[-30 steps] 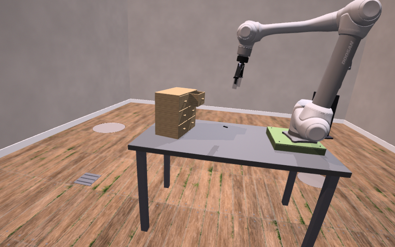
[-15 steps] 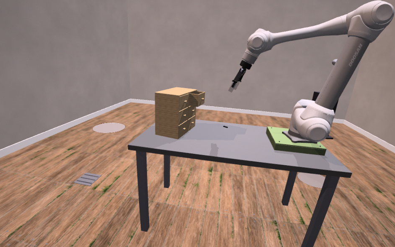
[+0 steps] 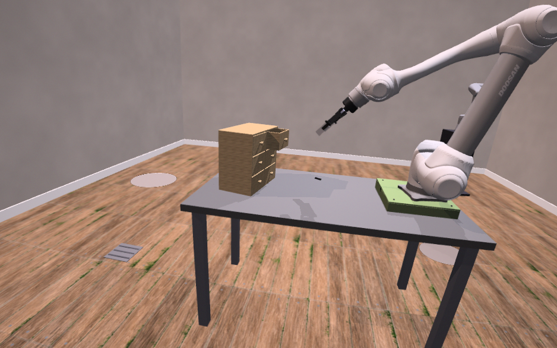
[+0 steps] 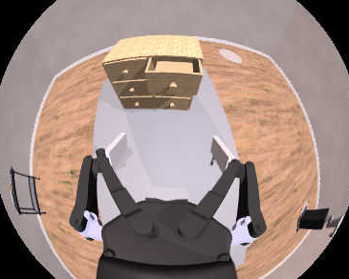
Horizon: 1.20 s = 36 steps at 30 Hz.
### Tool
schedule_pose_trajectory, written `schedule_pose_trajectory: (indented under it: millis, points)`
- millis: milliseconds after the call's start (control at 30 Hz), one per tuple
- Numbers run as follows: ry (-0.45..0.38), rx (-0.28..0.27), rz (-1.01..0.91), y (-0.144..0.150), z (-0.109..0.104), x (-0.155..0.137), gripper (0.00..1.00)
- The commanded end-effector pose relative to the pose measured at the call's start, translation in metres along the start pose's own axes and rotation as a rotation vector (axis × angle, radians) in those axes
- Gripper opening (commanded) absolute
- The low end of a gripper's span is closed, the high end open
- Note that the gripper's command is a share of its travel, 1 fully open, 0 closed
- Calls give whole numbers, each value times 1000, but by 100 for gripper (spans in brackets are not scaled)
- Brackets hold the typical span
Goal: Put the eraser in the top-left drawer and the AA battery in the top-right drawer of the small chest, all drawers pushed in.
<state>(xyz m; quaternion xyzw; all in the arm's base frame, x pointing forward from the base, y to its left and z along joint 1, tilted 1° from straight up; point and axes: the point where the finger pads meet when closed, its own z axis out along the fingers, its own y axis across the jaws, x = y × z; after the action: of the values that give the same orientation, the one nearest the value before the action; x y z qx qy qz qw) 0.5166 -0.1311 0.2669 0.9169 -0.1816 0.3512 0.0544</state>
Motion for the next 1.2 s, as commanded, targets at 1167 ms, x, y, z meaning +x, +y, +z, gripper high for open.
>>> schedule_pose_trajectory:
  millis: [1167]
  points:
    - [251,-17,1,3,30,1,100]
